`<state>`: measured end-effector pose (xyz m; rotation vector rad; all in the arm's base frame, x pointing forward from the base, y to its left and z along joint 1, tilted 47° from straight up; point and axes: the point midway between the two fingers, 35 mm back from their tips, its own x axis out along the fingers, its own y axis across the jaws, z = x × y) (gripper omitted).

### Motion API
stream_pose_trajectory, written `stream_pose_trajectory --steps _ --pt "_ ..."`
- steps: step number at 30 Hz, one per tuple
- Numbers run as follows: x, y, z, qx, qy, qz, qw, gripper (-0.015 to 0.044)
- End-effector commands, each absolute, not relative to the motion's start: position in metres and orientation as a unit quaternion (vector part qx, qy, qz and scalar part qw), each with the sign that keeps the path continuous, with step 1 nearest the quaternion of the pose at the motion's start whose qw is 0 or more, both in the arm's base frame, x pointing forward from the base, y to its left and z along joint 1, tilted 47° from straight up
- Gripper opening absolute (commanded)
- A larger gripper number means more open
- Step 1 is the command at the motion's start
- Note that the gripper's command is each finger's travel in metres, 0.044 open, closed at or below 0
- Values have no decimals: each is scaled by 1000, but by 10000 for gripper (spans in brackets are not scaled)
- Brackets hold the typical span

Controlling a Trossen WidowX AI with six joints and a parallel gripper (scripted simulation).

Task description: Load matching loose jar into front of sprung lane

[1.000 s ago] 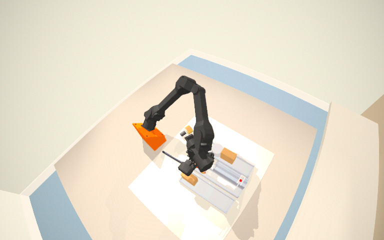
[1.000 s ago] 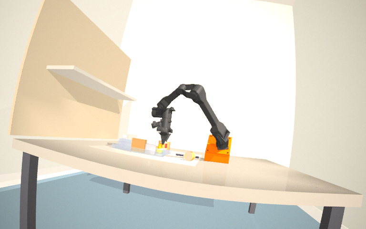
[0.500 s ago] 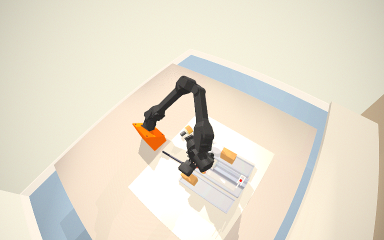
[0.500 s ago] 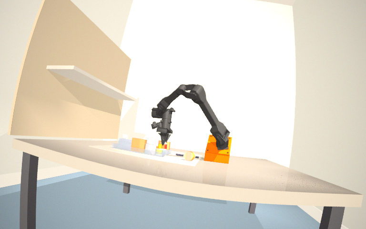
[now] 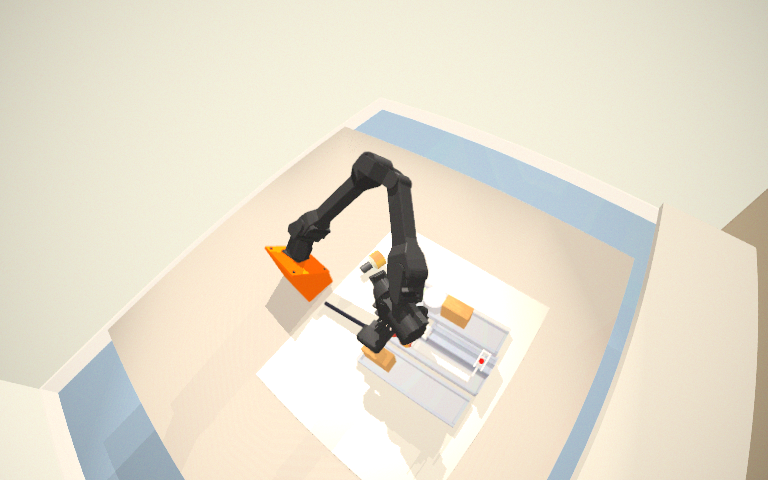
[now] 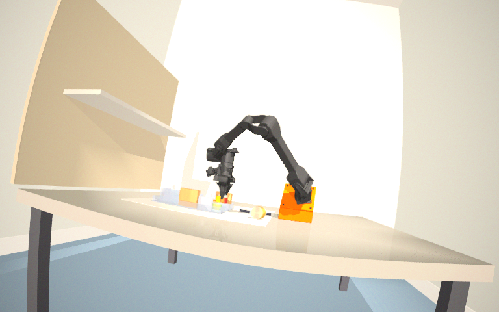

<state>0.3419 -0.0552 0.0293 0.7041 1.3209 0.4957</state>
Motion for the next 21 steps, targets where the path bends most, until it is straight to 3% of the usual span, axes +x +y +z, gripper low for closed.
stream_pose_trajectory --steps 1,21 --pt "346 -53 30 318 587 226 709 0" --pt "346 -49 26 318 587 227 709 0"
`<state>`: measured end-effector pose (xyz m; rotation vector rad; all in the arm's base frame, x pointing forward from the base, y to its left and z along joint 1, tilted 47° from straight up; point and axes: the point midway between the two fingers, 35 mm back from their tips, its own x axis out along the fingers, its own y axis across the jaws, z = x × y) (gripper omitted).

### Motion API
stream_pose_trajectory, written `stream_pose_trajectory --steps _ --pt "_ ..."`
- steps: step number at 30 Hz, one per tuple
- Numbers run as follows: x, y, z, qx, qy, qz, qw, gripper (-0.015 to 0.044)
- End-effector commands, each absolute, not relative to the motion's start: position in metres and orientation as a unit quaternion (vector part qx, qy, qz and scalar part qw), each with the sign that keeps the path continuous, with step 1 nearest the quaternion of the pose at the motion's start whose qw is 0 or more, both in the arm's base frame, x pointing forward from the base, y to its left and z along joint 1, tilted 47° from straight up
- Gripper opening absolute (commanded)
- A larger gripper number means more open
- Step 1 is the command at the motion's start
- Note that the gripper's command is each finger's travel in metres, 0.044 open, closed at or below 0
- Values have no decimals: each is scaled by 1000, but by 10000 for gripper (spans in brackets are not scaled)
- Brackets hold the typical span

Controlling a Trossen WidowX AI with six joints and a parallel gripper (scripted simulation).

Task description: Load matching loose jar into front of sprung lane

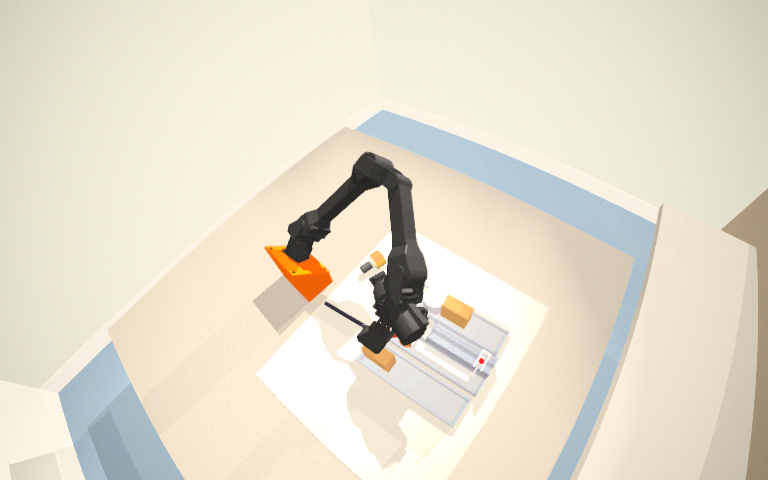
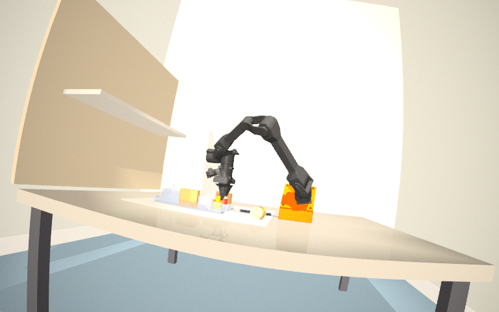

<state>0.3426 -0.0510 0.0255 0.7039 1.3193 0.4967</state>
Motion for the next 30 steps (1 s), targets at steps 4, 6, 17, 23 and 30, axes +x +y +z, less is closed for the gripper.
stream_pose_trajectory --steps 4,6,17,23,30 --pt "346 -49 25 318 587 227 709 0" --pt "346 -48 25 318 587 227 709 0" --pt "346 -46 23 318 587 227 709 0" --pt "346 -45 22 318 587 227 709 0" --pt "346 -44 21 318 587 227 709 0"
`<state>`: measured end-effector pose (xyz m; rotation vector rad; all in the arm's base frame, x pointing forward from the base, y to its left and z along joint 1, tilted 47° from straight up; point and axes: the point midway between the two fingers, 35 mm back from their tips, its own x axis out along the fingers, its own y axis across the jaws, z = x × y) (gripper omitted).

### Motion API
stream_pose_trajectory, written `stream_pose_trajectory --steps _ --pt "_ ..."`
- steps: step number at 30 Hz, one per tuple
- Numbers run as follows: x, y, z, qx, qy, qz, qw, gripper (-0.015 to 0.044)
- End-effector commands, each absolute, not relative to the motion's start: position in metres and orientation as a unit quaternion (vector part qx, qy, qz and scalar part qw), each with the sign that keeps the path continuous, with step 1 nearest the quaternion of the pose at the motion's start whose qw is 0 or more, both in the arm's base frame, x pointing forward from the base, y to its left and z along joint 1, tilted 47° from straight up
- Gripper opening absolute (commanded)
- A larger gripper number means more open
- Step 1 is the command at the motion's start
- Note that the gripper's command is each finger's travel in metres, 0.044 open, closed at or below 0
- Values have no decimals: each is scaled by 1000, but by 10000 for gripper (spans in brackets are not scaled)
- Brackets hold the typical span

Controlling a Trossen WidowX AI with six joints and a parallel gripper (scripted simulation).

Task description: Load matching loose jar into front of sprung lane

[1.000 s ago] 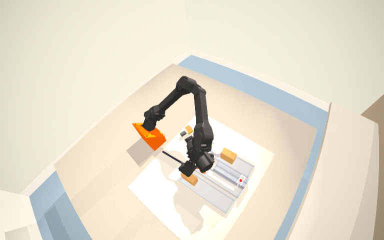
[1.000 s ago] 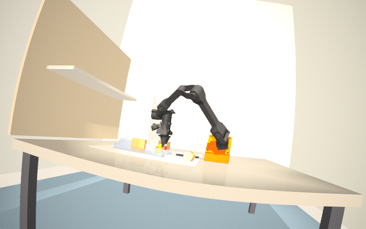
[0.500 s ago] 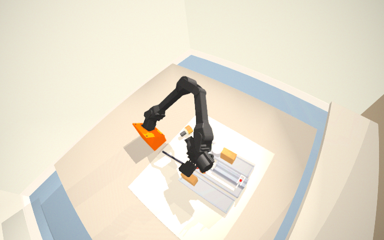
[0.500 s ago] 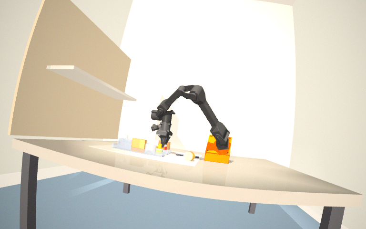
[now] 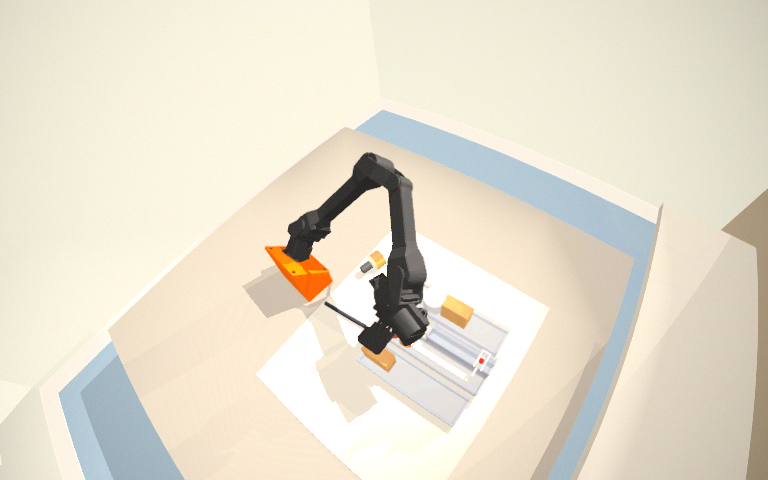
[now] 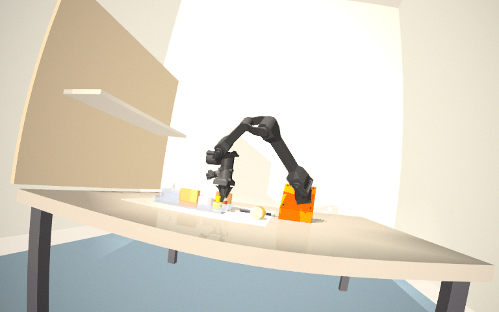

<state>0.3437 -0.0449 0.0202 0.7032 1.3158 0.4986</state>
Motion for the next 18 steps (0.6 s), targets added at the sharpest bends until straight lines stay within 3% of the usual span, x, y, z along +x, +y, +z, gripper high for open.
stream_pose_trajectory --steps 1,18 --pt "346 -43 20 318 587 227 709 0" --pt "344 -43 20 318 587 227 709 0"
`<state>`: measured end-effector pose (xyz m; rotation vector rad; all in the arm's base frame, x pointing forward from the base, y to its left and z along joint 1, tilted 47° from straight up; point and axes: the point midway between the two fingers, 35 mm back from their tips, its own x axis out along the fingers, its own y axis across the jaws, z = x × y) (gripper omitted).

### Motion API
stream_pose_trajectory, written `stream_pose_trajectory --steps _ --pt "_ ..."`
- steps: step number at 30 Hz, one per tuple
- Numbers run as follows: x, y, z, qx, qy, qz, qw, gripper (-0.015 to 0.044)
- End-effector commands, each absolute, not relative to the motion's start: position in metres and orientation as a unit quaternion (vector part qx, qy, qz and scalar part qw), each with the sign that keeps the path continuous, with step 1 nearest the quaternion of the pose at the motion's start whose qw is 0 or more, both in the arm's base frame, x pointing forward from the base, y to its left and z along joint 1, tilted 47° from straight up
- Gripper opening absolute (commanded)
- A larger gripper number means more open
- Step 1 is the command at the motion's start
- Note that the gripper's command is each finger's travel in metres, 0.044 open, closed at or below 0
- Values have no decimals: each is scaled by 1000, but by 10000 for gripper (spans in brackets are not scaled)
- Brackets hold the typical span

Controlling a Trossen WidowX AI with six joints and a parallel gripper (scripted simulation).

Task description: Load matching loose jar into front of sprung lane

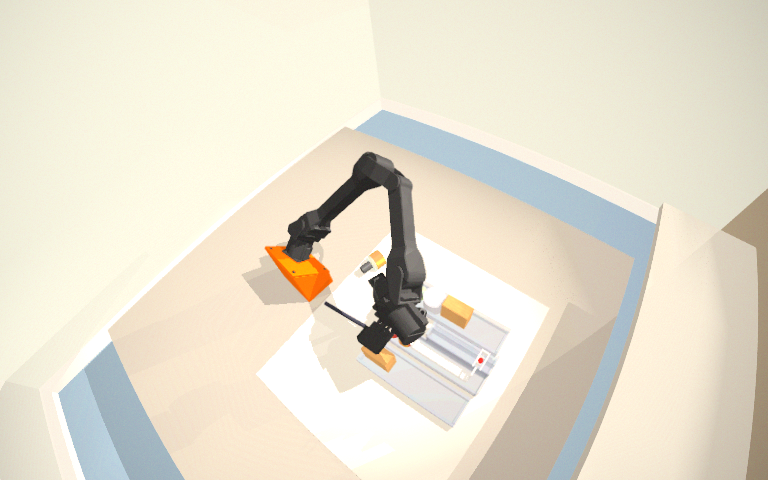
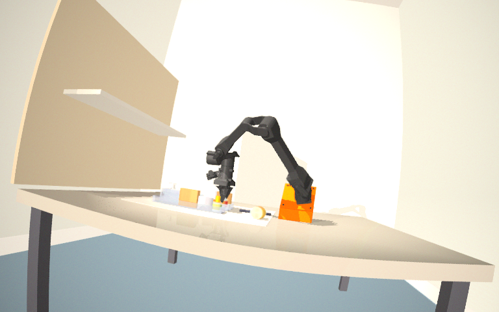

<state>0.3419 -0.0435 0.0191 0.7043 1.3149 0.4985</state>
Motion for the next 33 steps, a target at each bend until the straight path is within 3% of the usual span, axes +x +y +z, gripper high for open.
stream_pose_trajectory --steps 1,33 --pt "343 -43 20 318 587 227 709 0" --pt "338 -42 19 318 587 227 709 0"
